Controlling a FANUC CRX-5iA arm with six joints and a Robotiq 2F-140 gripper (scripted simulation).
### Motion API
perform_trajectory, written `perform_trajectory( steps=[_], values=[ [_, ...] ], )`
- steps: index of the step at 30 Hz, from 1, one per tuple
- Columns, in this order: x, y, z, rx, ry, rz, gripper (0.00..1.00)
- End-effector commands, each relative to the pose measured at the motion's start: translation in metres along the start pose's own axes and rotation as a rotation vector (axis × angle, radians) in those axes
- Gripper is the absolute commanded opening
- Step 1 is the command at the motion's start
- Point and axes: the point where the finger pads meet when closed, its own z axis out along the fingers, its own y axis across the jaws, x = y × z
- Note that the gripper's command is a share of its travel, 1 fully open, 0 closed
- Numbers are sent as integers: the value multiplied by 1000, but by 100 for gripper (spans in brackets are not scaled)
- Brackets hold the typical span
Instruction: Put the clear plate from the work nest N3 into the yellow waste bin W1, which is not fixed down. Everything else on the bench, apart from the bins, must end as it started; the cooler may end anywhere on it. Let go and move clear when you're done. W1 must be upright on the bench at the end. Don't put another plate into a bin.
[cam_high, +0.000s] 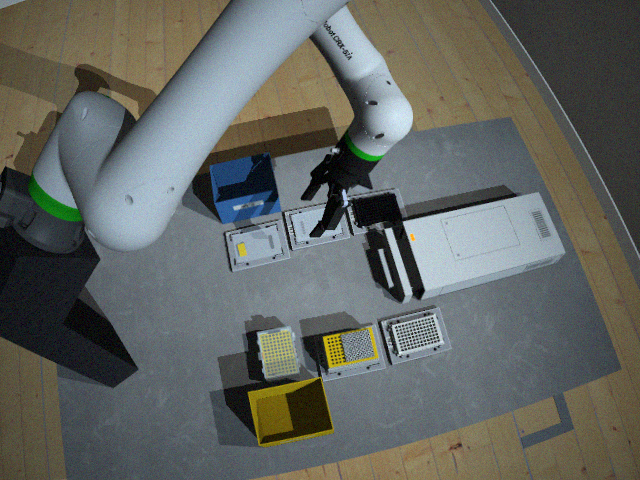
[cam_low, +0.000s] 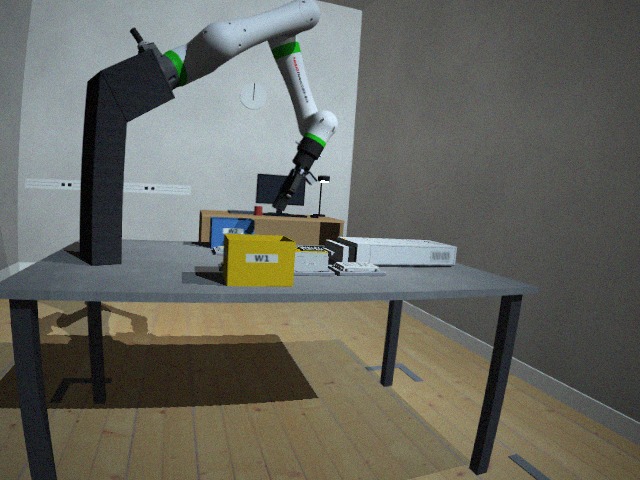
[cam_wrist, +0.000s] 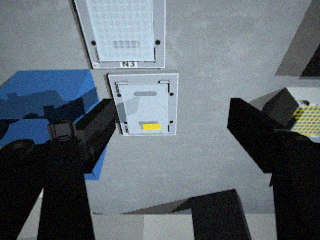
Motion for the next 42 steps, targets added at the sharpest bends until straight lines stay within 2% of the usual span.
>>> perform_trajectory(
  steps=[1, 18, 28, 42],
  values=[
    [6, -13, 4, -1, 1, 0, 70],
    [29, -63, 22, -1, 1, 0, 70],
    [29, -63, 22, -1, 1, 0, 70],
    [35, -63, 36, -1, 1, 0, 70]
  ],
)
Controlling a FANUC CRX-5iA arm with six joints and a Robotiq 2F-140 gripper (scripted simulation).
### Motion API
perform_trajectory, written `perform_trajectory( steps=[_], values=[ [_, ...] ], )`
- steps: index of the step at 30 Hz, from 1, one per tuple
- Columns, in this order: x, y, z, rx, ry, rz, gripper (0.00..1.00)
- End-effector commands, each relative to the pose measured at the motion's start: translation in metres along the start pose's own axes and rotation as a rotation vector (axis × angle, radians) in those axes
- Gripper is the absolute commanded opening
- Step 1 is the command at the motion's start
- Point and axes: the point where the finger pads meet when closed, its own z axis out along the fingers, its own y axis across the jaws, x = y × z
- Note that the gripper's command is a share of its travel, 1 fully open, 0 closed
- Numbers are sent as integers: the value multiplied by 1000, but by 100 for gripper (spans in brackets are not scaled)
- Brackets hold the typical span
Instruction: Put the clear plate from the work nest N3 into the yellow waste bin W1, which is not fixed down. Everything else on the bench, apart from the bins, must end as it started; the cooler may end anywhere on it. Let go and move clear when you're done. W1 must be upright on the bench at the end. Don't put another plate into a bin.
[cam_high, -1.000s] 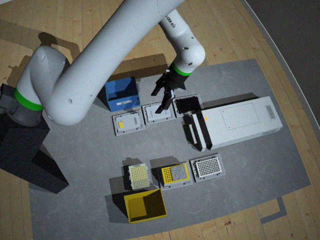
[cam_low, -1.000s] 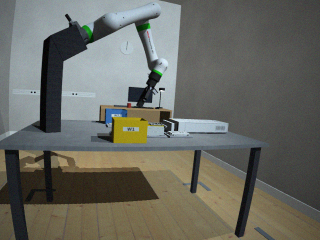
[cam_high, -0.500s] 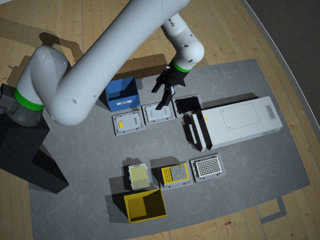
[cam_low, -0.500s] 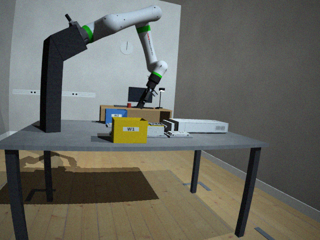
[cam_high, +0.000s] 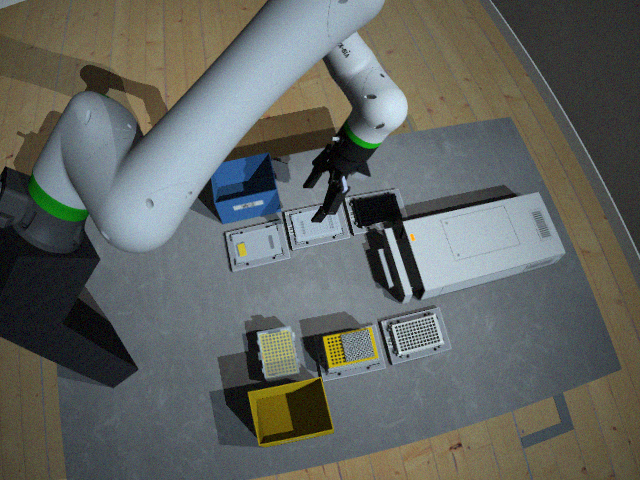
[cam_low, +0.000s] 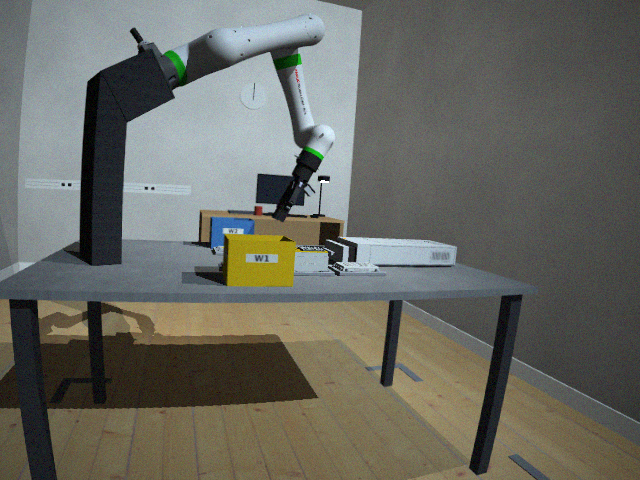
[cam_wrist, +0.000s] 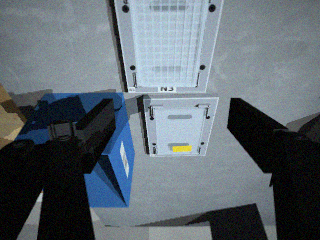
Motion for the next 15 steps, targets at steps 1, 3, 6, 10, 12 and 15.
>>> perform_trajectory(
  steps=[1, 3, 6, 10, 12, 15],
  values=[
    [2, 0, 2, 0, 1, 0, 70],
    [3, 0, 4, 0, 1, 0, 70],
    [5, 0, 8, 0, 1, 0, 70],
    [7, 0, 13, 0, 1, 0, 70],
    [8, 0, 15, 0, 1, 0, 70],
    [9, 0, 18, 0, 1, 0, 70]
  ],
)
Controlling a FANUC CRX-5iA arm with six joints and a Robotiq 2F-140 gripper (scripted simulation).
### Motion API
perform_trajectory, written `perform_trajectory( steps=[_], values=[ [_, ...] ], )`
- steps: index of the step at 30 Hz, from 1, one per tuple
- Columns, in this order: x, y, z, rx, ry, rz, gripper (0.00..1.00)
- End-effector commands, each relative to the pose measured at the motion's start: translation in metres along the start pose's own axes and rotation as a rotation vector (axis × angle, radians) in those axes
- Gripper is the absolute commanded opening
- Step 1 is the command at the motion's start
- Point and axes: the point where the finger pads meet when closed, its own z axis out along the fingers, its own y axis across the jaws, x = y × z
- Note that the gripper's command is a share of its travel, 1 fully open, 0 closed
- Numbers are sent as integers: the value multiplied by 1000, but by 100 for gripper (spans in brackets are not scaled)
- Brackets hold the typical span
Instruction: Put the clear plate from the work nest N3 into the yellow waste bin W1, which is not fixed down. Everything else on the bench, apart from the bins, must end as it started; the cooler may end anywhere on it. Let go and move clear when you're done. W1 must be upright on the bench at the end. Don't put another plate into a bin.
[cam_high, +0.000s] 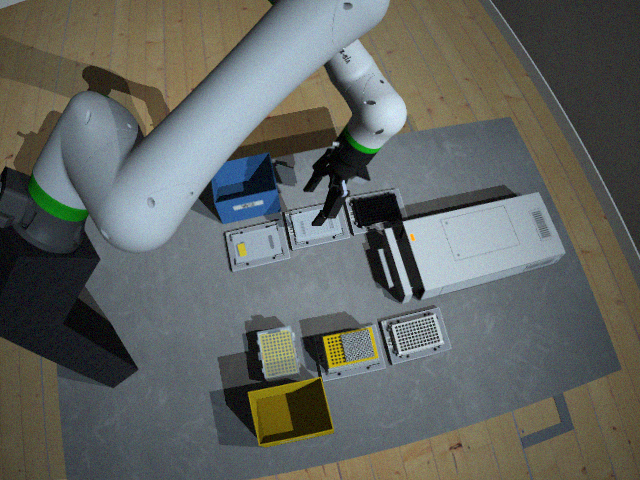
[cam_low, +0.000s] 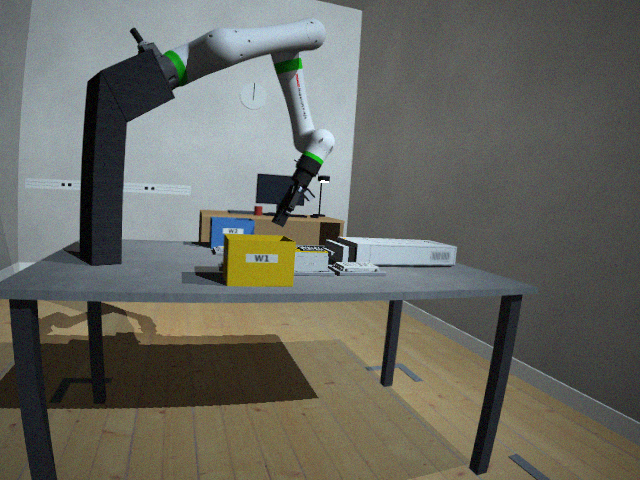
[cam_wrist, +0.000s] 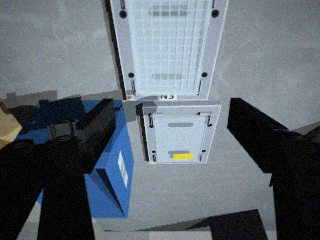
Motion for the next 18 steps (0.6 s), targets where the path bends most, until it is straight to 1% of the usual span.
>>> perform_trajectory(
  steps=[1, 18],
  values=[
    [1, 0, 1, 0, 1, 0, 70],
    [10, 0, 19, 0, 1, 0, 70]
  ],
)
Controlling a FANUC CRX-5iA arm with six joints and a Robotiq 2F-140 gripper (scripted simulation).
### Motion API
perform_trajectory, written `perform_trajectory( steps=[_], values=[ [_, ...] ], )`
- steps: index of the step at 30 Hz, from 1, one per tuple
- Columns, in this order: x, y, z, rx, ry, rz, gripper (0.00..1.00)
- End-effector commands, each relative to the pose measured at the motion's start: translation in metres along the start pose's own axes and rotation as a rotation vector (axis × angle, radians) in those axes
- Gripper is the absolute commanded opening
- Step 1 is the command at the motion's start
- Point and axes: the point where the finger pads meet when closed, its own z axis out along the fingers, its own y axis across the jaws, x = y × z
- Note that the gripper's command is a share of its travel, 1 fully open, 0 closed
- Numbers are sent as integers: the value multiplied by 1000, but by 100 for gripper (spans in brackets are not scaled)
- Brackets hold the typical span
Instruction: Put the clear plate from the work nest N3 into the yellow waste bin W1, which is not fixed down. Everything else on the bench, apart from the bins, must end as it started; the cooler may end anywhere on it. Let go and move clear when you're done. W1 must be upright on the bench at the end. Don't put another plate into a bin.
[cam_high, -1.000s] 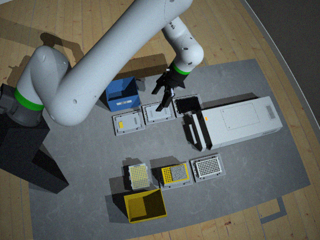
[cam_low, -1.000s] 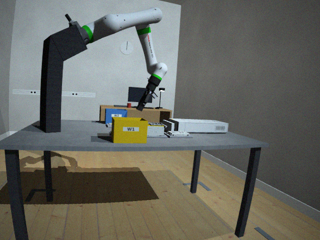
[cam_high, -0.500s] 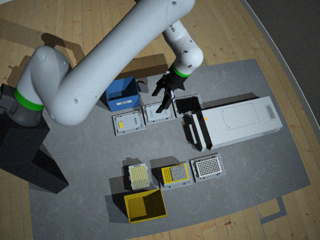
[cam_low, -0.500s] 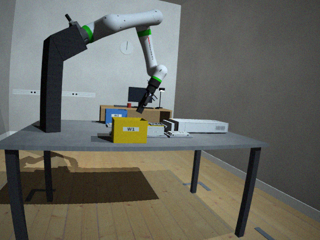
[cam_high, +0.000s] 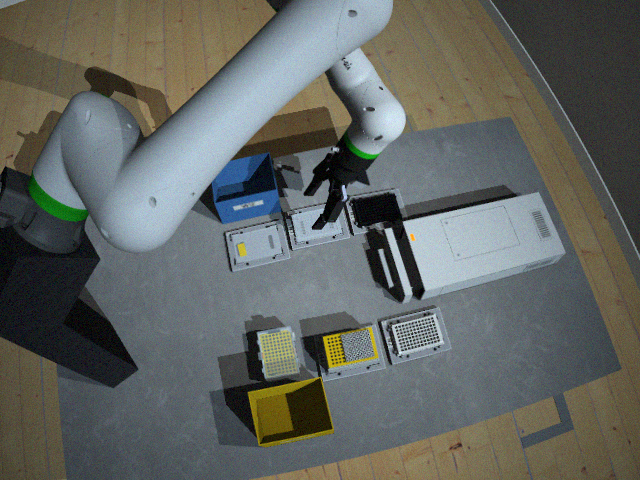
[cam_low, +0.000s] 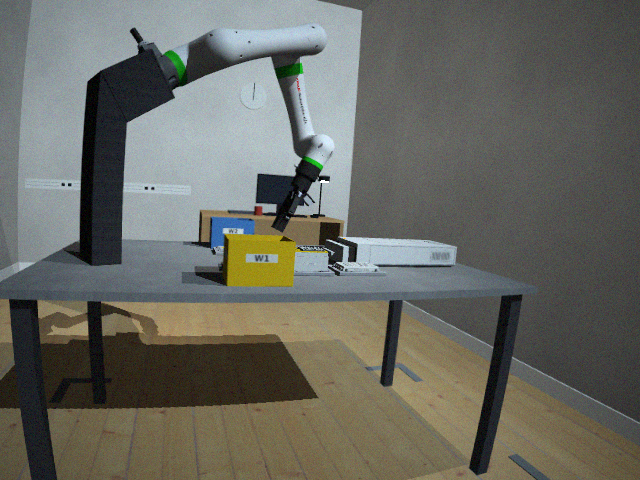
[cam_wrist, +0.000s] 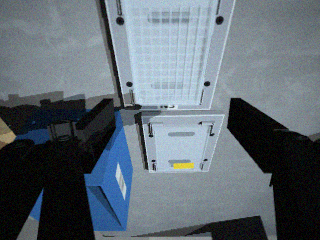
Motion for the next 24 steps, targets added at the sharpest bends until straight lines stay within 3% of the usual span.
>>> perform_trajectory(
  steps=[1, 24],
  values=[
    [2, 0, 1, 0, 1, 0, 70],
    [13, 0, 26, 0, 1, 0, 70]
  ],
)
